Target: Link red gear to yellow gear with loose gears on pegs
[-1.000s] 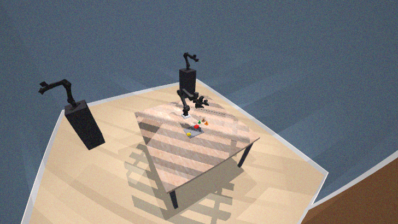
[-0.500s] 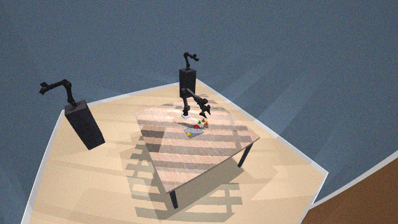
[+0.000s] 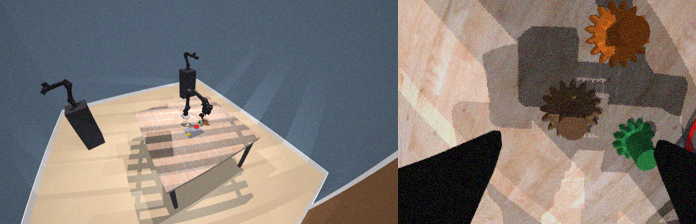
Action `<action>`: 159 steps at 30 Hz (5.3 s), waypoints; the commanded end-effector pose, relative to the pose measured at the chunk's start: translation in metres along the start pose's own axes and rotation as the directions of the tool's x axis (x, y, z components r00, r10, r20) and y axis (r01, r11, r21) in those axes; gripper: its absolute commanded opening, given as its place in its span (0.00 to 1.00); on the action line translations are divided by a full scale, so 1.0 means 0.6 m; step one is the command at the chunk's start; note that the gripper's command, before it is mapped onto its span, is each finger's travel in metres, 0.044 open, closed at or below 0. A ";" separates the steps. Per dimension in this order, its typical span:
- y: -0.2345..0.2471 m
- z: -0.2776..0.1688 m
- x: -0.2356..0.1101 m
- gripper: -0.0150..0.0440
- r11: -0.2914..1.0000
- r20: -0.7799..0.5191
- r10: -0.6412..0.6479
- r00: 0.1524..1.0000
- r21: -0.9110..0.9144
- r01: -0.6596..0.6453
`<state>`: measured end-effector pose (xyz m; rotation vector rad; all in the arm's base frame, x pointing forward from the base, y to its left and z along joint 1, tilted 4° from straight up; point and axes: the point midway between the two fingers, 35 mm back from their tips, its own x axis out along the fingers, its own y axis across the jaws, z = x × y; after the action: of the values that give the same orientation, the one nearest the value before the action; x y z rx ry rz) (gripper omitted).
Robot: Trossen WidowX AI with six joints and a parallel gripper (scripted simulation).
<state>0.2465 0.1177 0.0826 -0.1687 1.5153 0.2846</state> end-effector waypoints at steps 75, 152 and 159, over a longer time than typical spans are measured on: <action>0.002 0.009 0.004 0.25 1.000 -0.017 0.002 1.000 0.005 -0.002; -0.103 0.002 -0.134 0.25 1.000 -0.021 -0.008 1.000 0.003 0.008; -0.128 -0.001 -0.124 0.25 1.000 -0.021 -0.009 1.000 0.003 0.010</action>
<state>0.2651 0.0452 0.1561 -0.1732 1.5320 0.2716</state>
